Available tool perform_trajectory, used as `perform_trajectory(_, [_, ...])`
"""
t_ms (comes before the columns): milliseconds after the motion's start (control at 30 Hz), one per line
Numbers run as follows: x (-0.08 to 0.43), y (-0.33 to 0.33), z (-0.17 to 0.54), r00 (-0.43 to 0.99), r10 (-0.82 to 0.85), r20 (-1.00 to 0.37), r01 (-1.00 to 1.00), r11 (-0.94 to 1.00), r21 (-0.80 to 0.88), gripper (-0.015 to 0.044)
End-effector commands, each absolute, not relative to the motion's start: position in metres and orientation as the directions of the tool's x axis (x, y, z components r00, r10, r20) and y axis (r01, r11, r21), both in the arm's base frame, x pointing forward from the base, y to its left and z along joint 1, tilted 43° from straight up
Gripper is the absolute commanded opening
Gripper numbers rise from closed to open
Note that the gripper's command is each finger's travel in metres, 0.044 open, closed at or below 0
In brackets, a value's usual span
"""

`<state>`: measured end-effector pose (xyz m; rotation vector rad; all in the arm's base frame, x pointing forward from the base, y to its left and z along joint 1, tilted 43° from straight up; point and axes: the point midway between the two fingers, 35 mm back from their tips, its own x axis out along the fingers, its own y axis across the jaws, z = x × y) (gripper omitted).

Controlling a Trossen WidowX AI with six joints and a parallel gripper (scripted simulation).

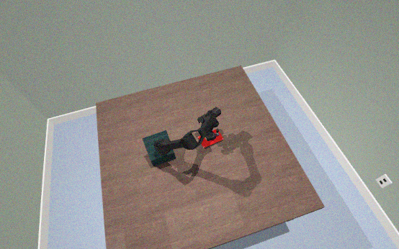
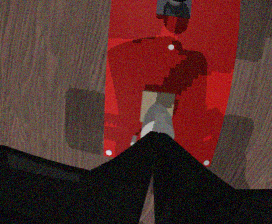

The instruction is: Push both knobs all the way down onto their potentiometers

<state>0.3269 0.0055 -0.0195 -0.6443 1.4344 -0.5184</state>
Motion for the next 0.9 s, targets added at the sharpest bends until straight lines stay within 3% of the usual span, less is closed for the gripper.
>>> perform_trajectory(0, [0.3273,0.0044,-0.0201,0.082,-0.68,-0.729,-0.057,0.727,-0.685,0.0])
perform_trajectory(867, [0.3275,0.0026,-0.022,0.082,-0.68,-0.729,-0.057,0.727,-0.685,0.0])
